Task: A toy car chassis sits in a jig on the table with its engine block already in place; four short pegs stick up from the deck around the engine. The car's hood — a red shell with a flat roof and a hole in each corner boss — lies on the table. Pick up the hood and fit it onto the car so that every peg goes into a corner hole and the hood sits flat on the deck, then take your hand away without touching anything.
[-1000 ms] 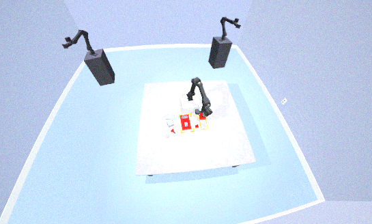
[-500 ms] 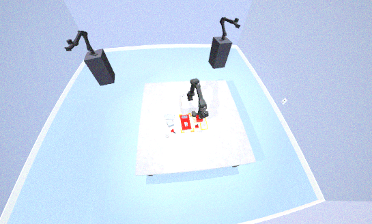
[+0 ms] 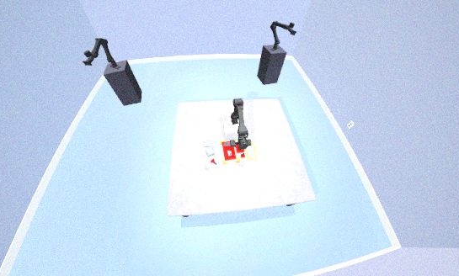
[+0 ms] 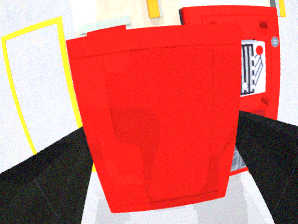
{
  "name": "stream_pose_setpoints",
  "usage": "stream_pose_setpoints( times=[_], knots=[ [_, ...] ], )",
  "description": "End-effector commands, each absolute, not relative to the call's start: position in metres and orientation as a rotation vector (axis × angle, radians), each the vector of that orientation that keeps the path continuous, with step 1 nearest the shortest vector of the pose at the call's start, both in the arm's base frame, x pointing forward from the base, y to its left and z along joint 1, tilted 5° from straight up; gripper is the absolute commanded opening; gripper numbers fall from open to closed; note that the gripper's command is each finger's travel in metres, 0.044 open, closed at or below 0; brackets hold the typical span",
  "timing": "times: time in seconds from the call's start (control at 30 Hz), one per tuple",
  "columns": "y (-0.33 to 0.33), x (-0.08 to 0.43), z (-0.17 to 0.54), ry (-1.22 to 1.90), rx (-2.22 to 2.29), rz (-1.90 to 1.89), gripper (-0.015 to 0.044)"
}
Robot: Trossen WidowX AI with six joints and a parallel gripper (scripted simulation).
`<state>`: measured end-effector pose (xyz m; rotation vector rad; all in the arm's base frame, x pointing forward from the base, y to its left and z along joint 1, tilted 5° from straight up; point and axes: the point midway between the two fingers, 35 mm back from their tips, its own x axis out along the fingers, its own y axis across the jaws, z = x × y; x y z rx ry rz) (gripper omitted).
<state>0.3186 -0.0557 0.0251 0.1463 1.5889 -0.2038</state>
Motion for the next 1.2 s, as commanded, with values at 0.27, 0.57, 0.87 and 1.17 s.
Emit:
stream_pose_setpoints(
  times=[0.27, 0.57, 0.87, 1.17],
  knots=[
    [-0.116, 0.319, 0.030, 1.595, 0.098, -0.173, 0.0000],
    [-0.152, 0.312, 0.032, 1.600, 0.072, -0.155, 0.0000],
    [-0.150, 0.312, 0.014, 1.600, 0.072, -0.154, 0.0000],
    [-0.152, 0.309, -0.018, 1.601, 0.072, -0.155, 0.0000]
  ],
)
